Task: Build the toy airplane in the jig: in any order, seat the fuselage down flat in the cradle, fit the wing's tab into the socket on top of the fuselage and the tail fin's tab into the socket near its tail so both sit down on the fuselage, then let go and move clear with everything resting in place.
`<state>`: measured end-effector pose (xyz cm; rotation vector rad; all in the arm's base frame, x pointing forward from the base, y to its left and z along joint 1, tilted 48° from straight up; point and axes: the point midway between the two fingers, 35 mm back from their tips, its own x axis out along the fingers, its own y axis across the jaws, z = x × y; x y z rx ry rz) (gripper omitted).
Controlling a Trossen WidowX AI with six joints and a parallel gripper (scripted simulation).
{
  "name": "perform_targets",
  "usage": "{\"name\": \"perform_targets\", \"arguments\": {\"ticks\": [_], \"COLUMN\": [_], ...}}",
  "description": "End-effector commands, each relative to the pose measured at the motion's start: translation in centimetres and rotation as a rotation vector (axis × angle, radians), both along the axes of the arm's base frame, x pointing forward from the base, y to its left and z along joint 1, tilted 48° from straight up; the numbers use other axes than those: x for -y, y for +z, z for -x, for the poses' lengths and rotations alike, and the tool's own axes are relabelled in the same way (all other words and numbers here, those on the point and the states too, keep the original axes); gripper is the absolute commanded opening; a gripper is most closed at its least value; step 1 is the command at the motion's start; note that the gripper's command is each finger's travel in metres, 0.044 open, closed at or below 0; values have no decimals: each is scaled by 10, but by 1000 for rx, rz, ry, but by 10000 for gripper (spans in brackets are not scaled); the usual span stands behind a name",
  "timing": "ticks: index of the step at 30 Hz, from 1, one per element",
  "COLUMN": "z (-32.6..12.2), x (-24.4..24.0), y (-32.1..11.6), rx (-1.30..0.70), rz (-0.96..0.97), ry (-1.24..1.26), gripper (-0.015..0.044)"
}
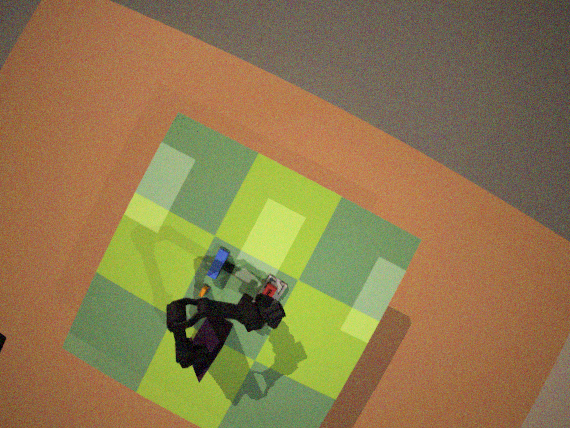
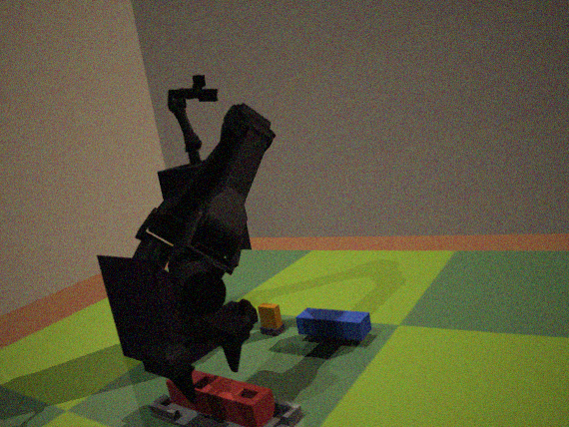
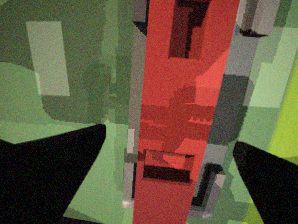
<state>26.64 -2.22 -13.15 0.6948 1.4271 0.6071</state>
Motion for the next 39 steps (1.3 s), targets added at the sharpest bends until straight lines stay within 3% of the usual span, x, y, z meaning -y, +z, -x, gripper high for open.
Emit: {"name": "perform_targets", "arguments": {"ticks": [1,5,20,30,36,39], "z": [-3,5,-7,-60,-58,-55], "x": [40,72,70,-26,-106,-114], "y": [30,63,68,166,235,243], "rx": [19,18,64,59,69,69], "rz": [17,10,23,62,12,3], "ry": [-13,-14,31,21,28,31], "gripper": [440,440,440,440,440,440]}}
